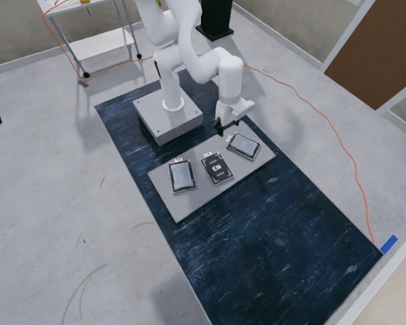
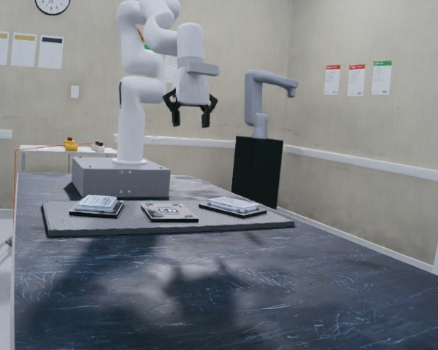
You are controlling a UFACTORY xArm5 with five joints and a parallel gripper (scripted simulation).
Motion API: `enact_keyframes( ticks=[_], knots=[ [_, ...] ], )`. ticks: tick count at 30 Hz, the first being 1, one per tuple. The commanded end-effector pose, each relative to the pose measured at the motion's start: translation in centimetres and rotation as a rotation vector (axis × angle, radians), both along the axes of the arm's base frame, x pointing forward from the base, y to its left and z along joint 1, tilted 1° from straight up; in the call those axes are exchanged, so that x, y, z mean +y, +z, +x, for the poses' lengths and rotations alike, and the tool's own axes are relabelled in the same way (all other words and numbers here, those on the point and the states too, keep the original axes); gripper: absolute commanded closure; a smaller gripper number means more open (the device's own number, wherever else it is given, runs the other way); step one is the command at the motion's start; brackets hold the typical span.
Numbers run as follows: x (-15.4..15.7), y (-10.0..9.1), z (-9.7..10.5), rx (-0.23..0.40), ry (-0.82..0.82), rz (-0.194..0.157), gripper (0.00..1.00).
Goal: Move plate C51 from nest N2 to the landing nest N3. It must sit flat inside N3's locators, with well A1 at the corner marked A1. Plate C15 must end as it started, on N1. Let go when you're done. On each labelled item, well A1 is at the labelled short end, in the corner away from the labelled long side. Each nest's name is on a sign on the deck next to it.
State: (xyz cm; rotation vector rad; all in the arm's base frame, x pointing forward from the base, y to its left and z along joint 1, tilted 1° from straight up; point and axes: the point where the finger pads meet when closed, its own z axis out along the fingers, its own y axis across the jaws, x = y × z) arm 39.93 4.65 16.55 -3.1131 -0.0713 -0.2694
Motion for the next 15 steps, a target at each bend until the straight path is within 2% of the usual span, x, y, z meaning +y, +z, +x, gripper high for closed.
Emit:
enact_keyframes(
  ticks=[1, 11, 13, 15],
  knots=[
    [-1.9, -0.7, -0.2, 0.001, -0.015, -0.009, 0.0],
    [-5.7, -2.3, -1.2, 0.021, -0.069, -0.014, 0.0],
    [-5.7, -2.3, -1.2, 0.021, -0.069, -0.014, 0.0],
    [-6.6, -2.7, -1.6, 0.042, -0.123, -0.017, 0.0]
  ],
)
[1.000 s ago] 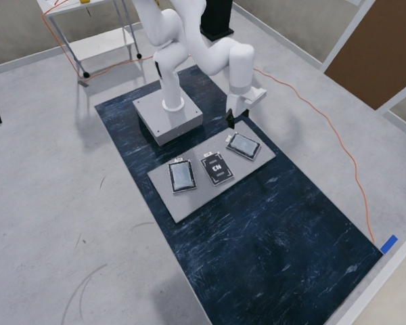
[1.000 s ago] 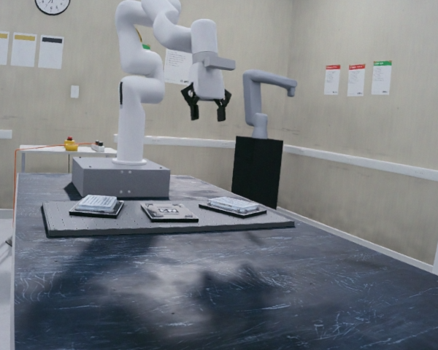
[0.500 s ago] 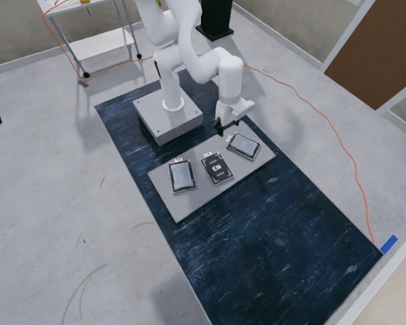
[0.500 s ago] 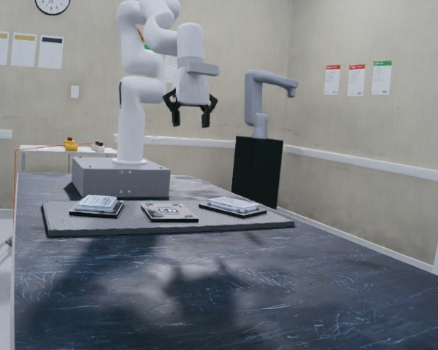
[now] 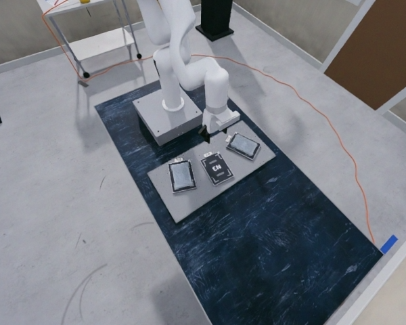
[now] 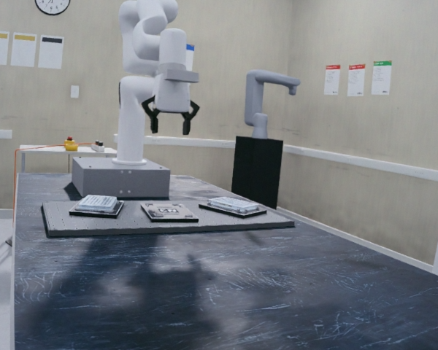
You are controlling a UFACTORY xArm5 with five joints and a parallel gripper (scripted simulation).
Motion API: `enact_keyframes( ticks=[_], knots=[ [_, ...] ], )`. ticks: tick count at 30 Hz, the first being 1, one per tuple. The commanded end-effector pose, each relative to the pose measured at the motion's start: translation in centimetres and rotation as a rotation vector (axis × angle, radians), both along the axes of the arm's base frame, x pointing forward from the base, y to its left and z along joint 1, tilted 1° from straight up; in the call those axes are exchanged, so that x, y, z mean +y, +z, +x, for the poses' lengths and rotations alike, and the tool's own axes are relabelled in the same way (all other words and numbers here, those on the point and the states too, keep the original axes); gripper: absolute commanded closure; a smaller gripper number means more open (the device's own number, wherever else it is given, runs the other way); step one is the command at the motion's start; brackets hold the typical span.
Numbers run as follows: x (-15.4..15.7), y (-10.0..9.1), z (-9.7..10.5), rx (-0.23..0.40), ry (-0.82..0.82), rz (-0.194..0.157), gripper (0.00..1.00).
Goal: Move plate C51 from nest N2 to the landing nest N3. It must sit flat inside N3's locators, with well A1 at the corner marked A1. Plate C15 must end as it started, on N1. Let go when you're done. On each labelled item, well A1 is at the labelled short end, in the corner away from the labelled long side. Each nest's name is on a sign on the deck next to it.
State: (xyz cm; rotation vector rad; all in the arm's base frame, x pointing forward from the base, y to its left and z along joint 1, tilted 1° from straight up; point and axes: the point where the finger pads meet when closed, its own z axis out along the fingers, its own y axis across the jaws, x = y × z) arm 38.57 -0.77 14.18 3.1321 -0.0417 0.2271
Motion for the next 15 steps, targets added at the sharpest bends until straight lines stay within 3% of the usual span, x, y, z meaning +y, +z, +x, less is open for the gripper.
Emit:
enact_keyframes(
  ticks=[1, 15],
  knots=[
    [-1.6, -0.5, -0.4, 0.013, -0.05, -0.005, 0.0],
    [-6.1, -2.5, -2.5, 0.034, -0.104, -0.006, 0.0]
  ],
)
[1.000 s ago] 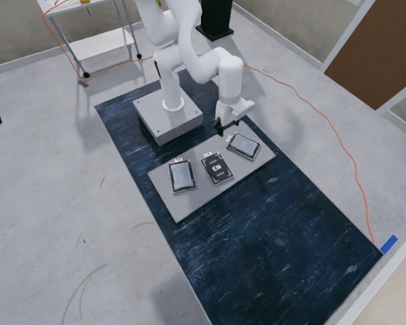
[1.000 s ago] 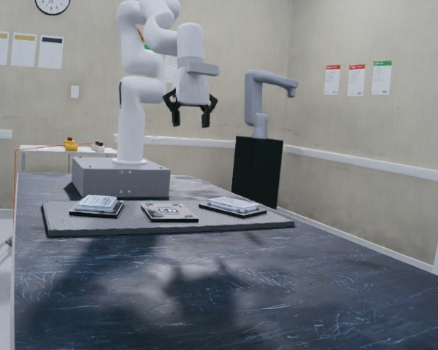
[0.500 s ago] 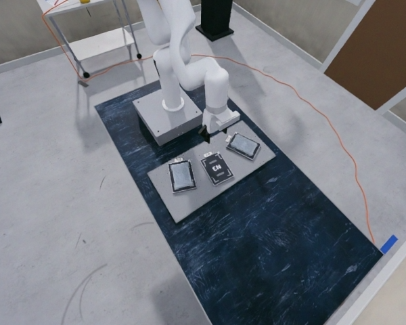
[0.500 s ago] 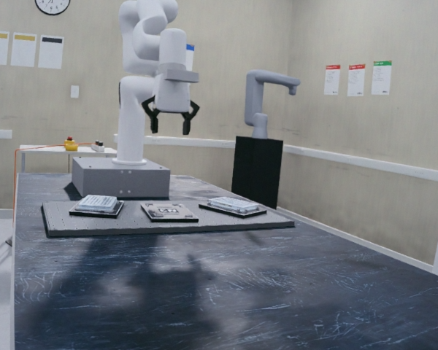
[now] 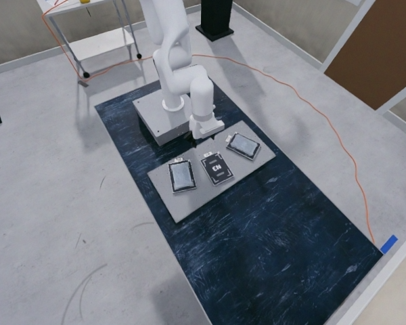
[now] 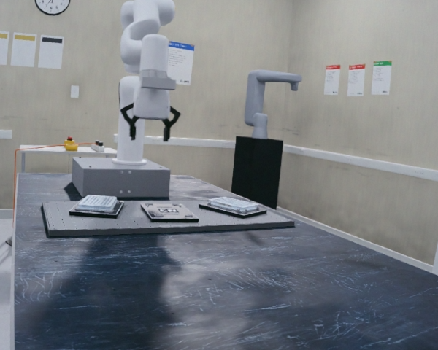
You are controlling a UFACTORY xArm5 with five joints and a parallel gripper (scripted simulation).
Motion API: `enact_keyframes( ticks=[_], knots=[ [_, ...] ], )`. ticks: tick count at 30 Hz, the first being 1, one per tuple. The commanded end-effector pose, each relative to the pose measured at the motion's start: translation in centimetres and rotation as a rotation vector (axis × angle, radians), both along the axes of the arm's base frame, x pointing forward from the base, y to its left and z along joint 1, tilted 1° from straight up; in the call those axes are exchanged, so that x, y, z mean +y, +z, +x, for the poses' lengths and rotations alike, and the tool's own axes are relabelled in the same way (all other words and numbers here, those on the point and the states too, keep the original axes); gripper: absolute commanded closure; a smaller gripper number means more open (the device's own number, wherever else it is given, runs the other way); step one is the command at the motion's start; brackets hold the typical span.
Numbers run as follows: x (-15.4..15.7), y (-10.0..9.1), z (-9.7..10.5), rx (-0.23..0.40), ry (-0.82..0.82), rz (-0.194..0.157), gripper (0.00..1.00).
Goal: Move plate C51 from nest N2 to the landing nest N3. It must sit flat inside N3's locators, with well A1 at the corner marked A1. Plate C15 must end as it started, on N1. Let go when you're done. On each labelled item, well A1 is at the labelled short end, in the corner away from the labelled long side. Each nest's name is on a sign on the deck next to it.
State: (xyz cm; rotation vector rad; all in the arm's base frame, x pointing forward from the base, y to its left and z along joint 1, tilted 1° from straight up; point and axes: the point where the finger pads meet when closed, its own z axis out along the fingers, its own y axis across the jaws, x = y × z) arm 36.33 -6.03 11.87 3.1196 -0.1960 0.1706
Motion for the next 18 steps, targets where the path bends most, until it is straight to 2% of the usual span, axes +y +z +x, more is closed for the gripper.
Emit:
enact_keyframes(
  ticks=[1, 18],
  knots=[
    [-1.2, -0.4, -0.5, 0.01, -0.036, -0.003, 0.0],
    [-6.4, -3.0, -4.4, 0.049, -0.143, 0.005, 0.0]
  ],
)
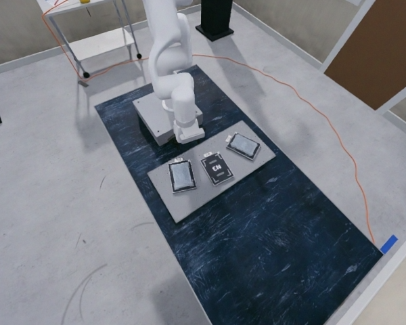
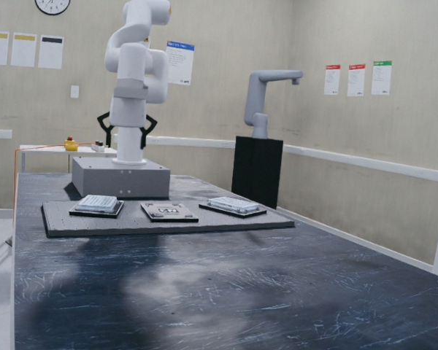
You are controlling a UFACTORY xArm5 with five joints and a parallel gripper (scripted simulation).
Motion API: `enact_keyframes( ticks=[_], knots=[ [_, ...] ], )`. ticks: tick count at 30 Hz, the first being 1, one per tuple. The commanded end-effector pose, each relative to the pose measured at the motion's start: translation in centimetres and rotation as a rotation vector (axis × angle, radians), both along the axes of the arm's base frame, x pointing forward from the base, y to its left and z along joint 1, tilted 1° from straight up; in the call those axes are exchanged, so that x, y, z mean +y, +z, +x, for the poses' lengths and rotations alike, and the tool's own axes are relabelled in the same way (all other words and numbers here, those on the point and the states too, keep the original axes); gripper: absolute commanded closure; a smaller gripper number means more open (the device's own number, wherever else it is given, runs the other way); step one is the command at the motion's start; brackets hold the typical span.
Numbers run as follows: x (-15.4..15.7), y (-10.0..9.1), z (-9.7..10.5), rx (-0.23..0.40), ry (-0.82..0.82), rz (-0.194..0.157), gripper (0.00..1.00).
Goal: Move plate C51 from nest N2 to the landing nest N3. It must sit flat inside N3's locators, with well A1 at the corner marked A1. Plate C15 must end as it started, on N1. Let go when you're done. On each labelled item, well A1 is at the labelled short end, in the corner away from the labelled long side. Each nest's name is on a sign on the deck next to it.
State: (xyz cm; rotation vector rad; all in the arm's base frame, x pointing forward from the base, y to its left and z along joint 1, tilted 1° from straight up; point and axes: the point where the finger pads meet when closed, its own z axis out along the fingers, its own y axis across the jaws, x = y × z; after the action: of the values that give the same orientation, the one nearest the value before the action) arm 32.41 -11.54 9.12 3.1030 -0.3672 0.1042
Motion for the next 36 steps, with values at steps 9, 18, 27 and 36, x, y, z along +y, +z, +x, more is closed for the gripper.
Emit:
enact_keyframes(
  ticks=[9, 18, 27, 36],
  knots=[
    [-3.2, -1.6, -3.0, 0.026, -0.087, 0.008, 0.0],
    [-5.1, -2.9, -5.7, 0.051, -0.163, 0.021, 0.0],
    [-6.2, -3.8, -7.6, 0.051, -0.163, 0.021, 0.0],
    [-6.2, -3.8, -7.6, 0.051, -0.163, 0.021, 0.0]
  ],
)
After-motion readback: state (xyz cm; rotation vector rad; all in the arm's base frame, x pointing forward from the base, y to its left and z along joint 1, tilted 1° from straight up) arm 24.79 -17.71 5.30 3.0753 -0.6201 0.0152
